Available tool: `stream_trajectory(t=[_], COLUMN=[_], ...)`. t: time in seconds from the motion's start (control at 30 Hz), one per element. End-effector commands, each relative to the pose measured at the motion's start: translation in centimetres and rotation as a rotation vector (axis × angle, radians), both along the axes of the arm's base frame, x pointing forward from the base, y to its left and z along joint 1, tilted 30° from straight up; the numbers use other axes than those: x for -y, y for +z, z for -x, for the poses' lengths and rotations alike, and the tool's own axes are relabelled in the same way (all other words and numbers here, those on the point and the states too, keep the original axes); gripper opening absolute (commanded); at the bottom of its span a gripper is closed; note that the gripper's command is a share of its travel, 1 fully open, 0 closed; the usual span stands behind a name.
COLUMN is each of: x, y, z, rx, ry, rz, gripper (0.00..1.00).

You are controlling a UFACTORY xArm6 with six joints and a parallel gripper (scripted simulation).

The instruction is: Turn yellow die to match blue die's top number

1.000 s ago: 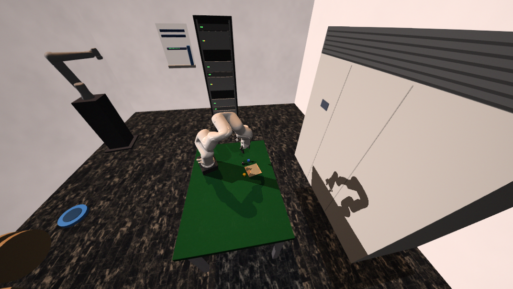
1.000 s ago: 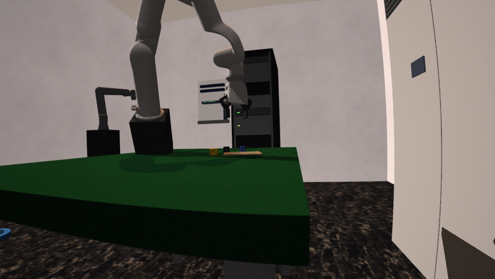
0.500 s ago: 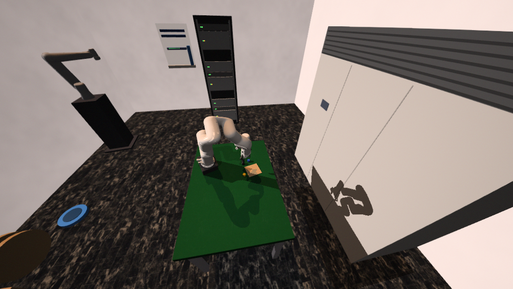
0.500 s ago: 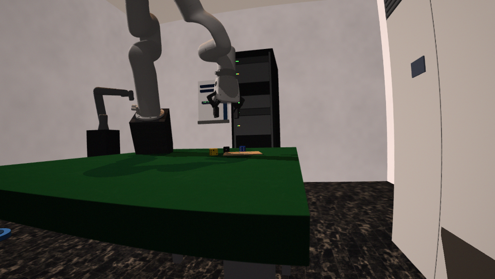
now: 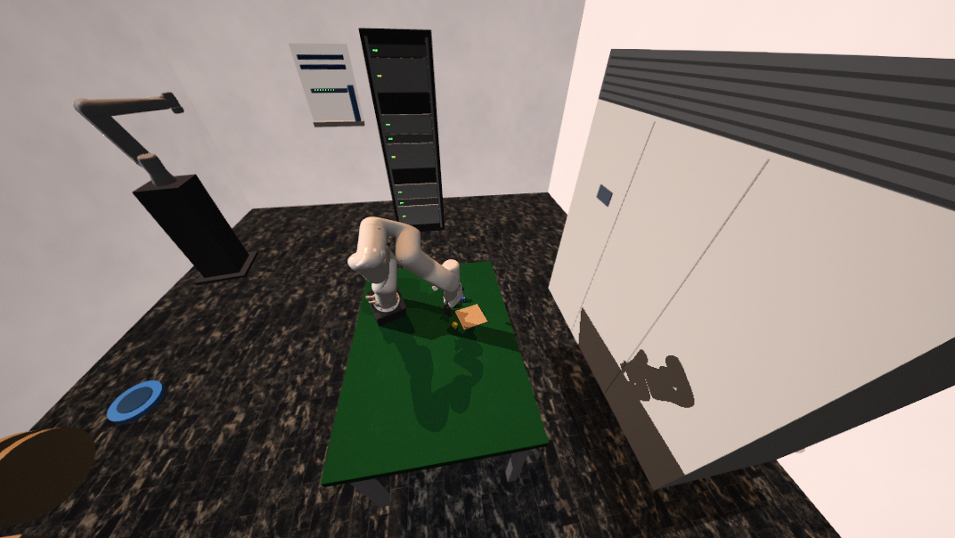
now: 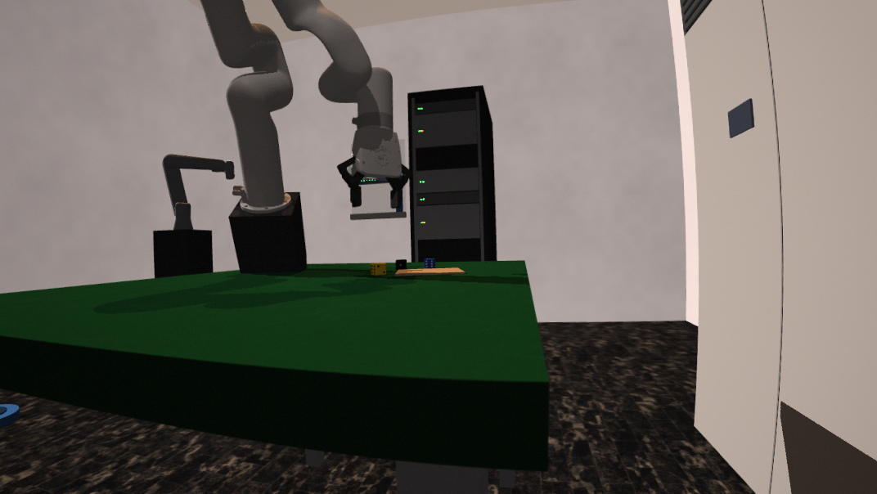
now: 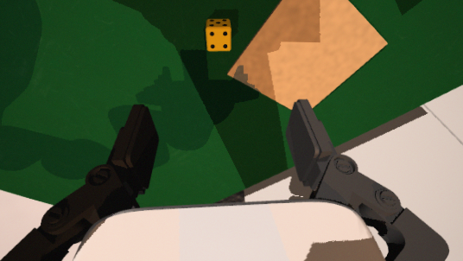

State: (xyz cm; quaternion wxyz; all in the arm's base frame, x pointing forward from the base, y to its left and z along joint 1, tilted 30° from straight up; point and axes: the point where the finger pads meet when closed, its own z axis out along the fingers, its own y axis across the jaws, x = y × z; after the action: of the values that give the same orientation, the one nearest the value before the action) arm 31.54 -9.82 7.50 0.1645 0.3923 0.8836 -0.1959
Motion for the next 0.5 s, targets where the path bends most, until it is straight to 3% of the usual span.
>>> stream_trajectory(t=[0.0,0.47], x=[0.02,0.06], y=[0.11,0.05], z=[-0.05,-0.08], rx=[0.002,0.014], ry=[0.001,-0.021], rz=[-0.002,-0.005], gripper=[1.0,1.0])
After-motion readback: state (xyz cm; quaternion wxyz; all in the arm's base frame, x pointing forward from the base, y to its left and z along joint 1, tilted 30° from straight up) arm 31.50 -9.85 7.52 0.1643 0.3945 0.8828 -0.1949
